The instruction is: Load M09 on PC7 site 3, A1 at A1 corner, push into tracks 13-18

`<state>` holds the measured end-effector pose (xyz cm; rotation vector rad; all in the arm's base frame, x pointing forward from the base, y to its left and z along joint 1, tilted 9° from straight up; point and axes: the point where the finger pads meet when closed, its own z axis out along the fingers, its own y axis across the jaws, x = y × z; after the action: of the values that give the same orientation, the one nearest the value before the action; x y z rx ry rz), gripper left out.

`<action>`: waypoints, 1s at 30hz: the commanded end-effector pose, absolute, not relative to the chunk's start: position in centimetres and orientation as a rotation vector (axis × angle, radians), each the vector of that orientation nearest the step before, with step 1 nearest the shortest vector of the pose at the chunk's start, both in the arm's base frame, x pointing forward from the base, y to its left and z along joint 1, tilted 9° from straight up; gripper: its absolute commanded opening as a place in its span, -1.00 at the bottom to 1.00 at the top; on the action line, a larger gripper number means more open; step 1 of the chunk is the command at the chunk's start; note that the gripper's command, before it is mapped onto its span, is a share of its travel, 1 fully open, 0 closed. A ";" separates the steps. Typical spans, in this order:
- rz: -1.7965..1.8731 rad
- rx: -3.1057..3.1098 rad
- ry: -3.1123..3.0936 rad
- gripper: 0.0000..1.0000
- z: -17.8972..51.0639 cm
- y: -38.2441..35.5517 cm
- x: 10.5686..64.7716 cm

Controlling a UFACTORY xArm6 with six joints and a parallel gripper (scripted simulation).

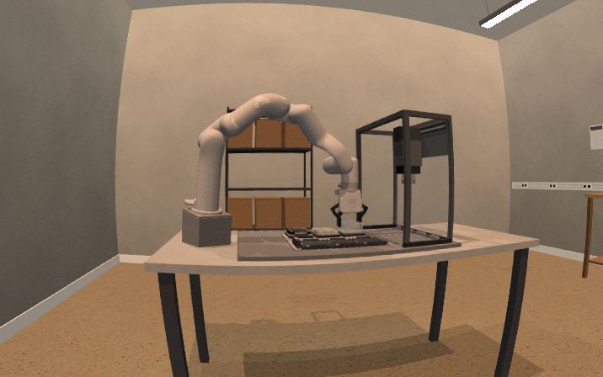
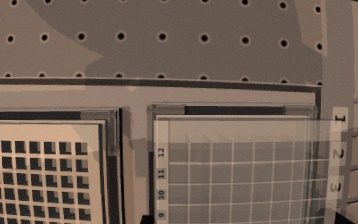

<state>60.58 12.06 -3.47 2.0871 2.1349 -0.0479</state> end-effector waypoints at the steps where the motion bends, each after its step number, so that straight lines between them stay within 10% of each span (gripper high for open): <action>1: -0.041 2.085 2.133 -1.00 -3.2 12.1 60.8; 30: -0.041 2.085 2.133 -1.00 -1.8 12.3 60.6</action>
<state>60.47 12.23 -2.20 2.0871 2.1348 -0.0477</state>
